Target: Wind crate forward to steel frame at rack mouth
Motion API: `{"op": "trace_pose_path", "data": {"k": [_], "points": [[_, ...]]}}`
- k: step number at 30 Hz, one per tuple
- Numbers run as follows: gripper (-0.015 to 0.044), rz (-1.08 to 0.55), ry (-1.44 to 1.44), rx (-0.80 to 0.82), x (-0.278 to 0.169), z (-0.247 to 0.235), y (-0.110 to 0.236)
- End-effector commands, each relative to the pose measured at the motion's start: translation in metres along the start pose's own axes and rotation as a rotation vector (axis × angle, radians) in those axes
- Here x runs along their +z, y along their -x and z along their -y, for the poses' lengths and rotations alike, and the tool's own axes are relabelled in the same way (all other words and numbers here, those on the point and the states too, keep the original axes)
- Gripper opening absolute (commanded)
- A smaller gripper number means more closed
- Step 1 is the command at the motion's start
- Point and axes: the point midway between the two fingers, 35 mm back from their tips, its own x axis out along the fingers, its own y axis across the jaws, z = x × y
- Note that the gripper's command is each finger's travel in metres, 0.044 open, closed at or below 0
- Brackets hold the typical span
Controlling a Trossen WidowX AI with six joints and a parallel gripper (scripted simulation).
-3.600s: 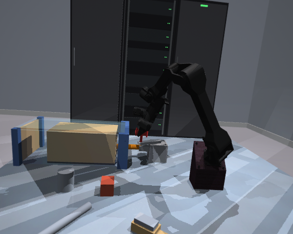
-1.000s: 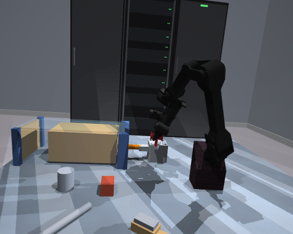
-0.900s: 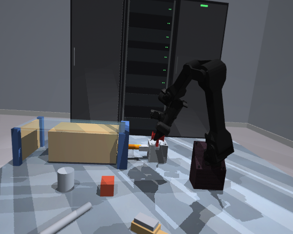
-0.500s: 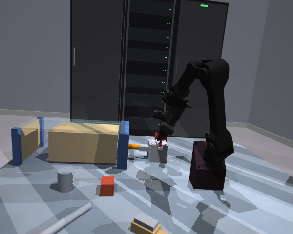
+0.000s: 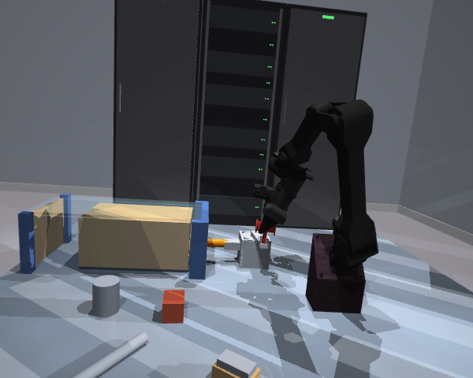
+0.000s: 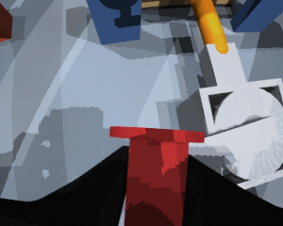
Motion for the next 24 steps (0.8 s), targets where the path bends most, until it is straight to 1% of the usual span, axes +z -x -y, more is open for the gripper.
{"op": "trace_pose_path", "data": {"k": [1, 24], "points": [[0.0000, -0.022, -0.020, -0.014, -0.012, 0.006, 0.003], [0.0000, -0.023, -0.021, -0.017, -0.032, 0.022, 0.013]]}}
